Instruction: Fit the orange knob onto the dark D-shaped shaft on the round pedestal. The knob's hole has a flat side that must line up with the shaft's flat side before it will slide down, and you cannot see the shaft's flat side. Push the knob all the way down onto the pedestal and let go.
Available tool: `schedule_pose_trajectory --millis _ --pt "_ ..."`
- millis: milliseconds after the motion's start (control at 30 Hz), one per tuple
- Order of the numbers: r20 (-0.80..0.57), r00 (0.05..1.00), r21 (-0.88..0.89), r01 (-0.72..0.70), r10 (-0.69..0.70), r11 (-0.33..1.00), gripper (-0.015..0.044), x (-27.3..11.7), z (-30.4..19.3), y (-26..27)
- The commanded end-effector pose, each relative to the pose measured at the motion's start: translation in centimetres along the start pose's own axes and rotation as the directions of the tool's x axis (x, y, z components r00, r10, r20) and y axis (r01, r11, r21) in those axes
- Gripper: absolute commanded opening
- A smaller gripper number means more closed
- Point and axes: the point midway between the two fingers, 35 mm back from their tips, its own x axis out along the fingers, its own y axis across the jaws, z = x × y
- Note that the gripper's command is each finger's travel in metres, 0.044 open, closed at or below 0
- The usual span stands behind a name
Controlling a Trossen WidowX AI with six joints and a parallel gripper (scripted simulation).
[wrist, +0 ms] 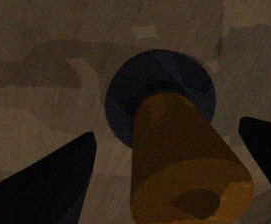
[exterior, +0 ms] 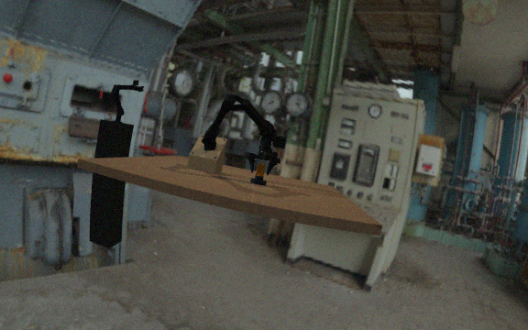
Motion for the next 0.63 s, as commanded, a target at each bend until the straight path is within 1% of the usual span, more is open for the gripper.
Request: schedule_pose_trajectory --millis 0,67,200,233,600 --pt "0.000 1.000 0.002 0.000 0.000 1.000 0.0440 0.0 0.0 0.0" --pt "-0.002 1.000 0.002 -0.002 0.002 1.000 0.0440 -1.3 0.0 0.2" --pt "-0.005 1.000 0.000 -0.003 0.003 1.000 0.0440 -8.4 -0.1 0.2" --pt "-0.004 1.000 0.000 -0.002 0.002 1.000 0.0440 -9.4 -0.1 0.1" --pt "-0.004 1.000 0.000 -0.002 0.002 1.000 0.0440 -9.7 -0.2 0.3"
